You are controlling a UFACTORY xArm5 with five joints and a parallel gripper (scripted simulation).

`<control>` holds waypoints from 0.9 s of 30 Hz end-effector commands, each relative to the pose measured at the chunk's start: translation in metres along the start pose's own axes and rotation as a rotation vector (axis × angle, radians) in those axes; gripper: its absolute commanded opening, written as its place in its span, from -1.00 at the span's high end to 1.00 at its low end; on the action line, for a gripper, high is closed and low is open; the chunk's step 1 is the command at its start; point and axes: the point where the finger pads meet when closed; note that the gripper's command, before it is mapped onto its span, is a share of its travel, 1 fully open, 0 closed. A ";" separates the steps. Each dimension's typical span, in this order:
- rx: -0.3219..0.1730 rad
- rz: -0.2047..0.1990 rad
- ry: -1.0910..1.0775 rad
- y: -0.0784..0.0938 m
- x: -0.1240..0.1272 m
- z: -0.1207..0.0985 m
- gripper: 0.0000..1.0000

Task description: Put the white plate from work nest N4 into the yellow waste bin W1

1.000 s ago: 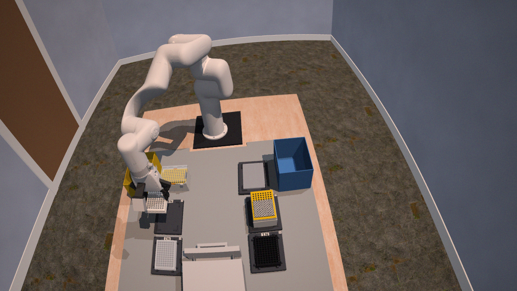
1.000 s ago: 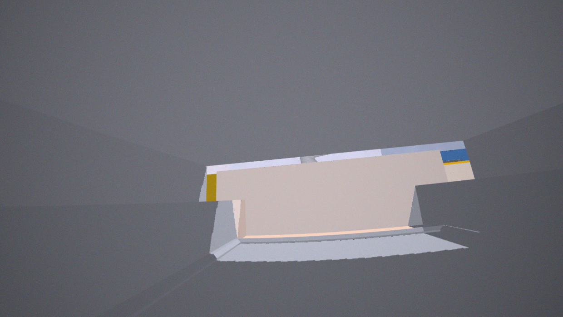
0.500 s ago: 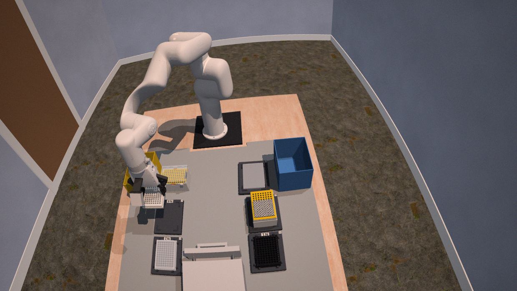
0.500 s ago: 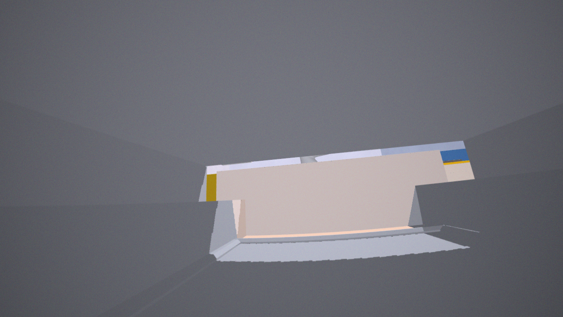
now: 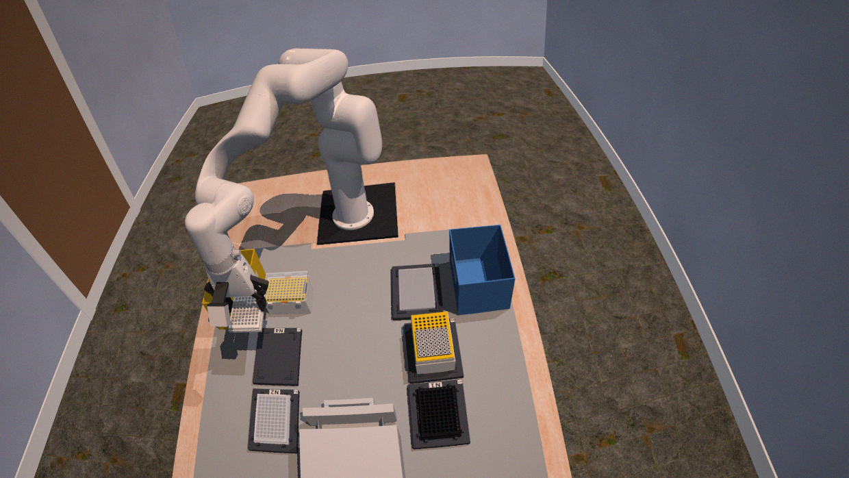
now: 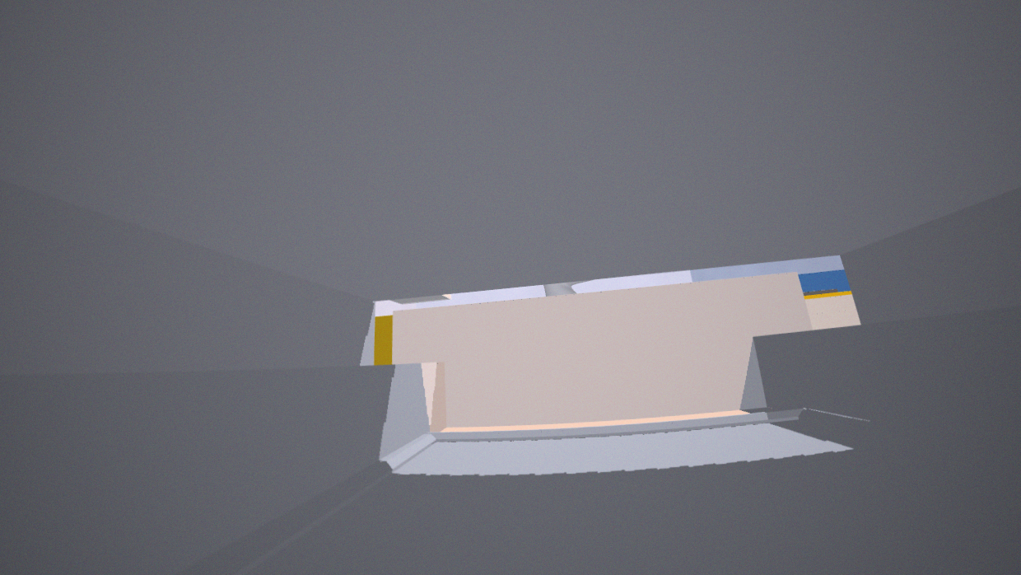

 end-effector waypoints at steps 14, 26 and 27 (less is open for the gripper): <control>0.004 -0.002 0.000 -0.002 0.029 -0.025 1.00; 0.004 -0.002 0.000 -0.002 0.052 -0.047 1.00; 0.004 -0.002 0.000 -0.002 0.052 -0.047 1.00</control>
Point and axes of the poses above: the point where the finger pads meet when closed, its own y axis out along the fingers, its own x axis across the jaws, z = x × y, and after that the axes turned 12 degrees about y, right-handed
